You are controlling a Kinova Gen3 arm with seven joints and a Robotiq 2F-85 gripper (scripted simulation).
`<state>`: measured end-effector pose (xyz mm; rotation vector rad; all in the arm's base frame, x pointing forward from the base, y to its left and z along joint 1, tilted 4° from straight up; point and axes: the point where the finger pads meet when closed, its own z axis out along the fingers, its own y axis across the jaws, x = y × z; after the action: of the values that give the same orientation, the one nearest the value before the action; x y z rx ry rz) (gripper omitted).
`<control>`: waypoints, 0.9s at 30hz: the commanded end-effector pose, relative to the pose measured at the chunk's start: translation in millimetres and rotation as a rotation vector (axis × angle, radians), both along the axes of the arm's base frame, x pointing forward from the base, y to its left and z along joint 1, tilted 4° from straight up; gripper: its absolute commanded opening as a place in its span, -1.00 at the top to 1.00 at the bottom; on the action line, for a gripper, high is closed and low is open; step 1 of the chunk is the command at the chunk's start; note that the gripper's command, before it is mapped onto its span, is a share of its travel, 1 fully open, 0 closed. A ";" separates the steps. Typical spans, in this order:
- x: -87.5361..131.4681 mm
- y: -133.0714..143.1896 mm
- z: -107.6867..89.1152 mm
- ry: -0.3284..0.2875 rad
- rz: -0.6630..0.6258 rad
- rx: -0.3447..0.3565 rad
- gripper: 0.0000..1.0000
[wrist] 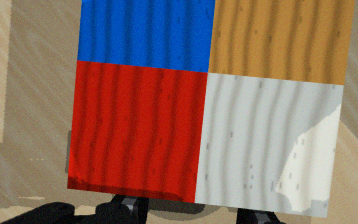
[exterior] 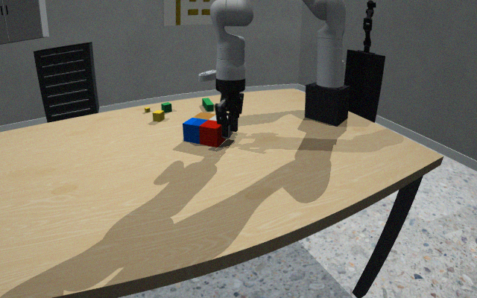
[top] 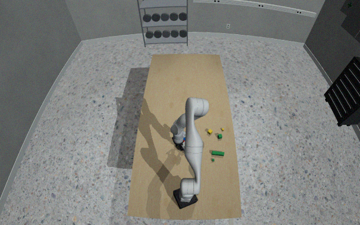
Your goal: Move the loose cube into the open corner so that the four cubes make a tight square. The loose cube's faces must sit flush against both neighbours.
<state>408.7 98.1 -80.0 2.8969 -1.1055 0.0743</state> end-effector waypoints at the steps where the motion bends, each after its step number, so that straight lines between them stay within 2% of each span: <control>1: -1.1 2.5 0.7 -0.001 0.004 0.000 -0.10; 17: -4.1 5.1 1.3 -0.001 0.004 0.000 -0.10; 27: -4.5 5.7 11.9 -0.001 0.004 0.000 -0.10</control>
<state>401.8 104.0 -73.9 2.8979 -1.0949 0.0681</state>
